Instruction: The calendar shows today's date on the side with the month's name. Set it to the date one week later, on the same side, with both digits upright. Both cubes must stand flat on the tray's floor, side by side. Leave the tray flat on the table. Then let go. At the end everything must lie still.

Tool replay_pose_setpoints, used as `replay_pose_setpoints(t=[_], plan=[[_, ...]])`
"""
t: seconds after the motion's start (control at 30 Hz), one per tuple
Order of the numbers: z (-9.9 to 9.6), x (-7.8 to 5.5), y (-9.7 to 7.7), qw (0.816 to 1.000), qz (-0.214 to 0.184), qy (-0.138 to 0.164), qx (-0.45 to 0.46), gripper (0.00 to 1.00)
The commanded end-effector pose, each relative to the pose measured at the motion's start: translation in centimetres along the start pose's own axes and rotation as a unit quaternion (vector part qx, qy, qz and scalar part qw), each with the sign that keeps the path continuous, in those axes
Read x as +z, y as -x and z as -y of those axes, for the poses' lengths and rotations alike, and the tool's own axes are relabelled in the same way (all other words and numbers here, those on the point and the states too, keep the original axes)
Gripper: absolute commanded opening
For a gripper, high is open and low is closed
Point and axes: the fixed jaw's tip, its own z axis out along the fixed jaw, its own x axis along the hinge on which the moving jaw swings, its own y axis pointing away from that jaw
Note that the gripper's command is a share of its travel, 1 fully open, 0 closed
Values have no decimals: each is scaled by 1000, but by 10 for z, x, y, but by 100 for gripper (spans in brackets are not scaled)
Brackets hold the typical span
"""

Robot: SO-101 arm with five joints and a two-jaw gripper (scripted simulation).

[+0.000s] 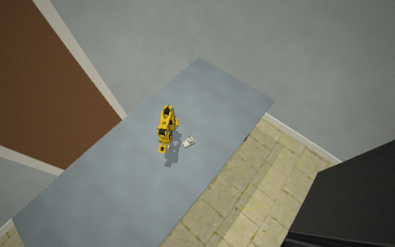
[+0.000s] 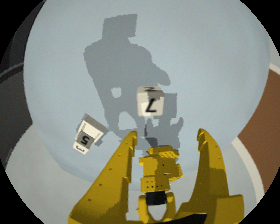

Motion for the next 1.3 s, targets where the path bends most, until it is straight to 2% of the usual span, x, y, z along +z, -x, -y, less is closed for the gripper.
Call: replay_pose_setpoints(t=[0.0, 0.2, 0.27, 0.43, 0.57, 0.7, 1.27], plan=[[0, -19, 7, 998, 58, 7, 0, 36], [0, -43, 10, 990, 142, 17, 0, 35], [0, -43, 10, 990, 142, 17, 0, 35], [0, -65, 9, 977, 213, 25, 0, 35], [0, -76, 7, 968, 249, 29, 0, 35], [0, -80, 6, 964, 263, 30, 0, 35], [1, -79, 5, 964, 264, 22, -30, 35]])
